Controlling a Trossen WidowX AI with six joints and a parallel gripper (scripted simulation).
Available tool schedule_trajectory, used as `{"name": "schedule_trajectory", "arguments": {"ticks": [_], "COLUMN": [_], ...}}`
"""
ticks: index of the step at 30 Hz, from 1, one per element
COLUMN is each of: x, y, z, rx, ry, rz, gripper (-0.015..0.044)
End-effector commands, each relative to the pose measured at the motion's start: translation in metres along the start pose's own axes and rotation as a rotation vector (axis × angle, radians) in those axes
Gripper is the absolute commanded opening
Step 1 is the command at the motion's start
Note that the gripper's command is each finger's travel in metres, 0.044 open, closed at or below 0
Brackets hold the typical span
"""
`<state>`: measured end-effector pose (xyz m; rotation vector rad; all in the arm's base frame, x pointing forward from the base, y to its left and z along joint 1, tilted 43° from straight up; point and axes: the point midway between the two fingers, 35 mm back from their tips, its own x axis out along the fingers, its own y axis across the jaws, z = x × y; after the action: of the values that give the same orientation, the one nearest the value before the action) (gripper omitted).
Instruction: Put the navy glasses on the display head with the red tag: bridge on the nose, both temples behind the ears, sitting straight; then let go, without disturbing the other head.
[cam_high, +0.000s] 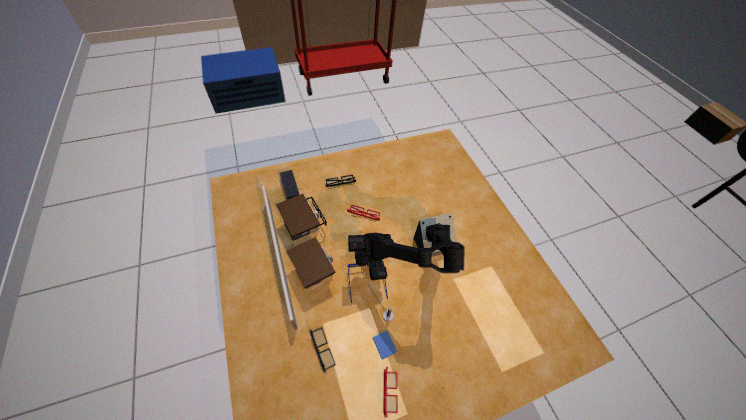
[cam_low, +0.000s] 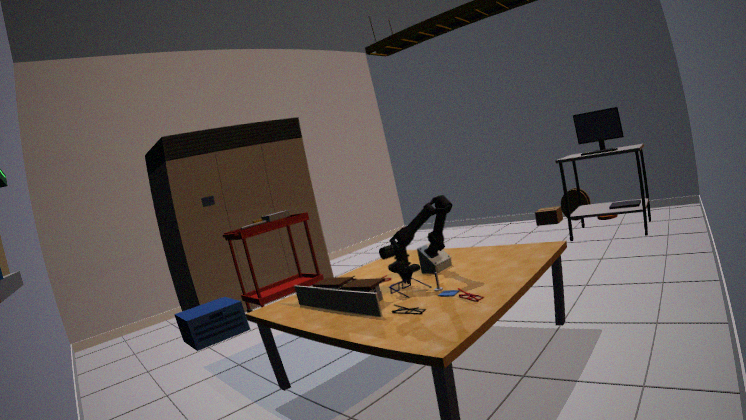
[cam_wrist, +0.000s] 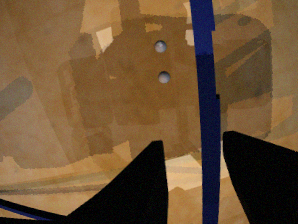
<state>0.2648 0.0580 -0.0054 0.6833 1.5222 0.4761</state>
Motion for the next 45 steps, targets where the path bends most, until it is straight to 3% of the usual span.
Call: {"name": "schedule_trajectory", "arguments": {"ticks": [1, 15, 20, 37, 45], "x": [0.000, 0.000, -0.003, -0.095, -0.107], "y": [0.000, 0.000, 0.000, 0.000, 0.005], "z": [0.000, 0.000, 0.001, 0.005, 0.001], "rx": [-0.001, -0.001, -0.001, 0.006, 0.067], "ry": [0.000, 0.000, 0.000, 0.003, -0.026], "rz": [0.000, 0.000, -0.001, -0.001, 0.004], "gripper": [0.0093, 0.0000, 0.0000, 0.0000, 0.0000]}}
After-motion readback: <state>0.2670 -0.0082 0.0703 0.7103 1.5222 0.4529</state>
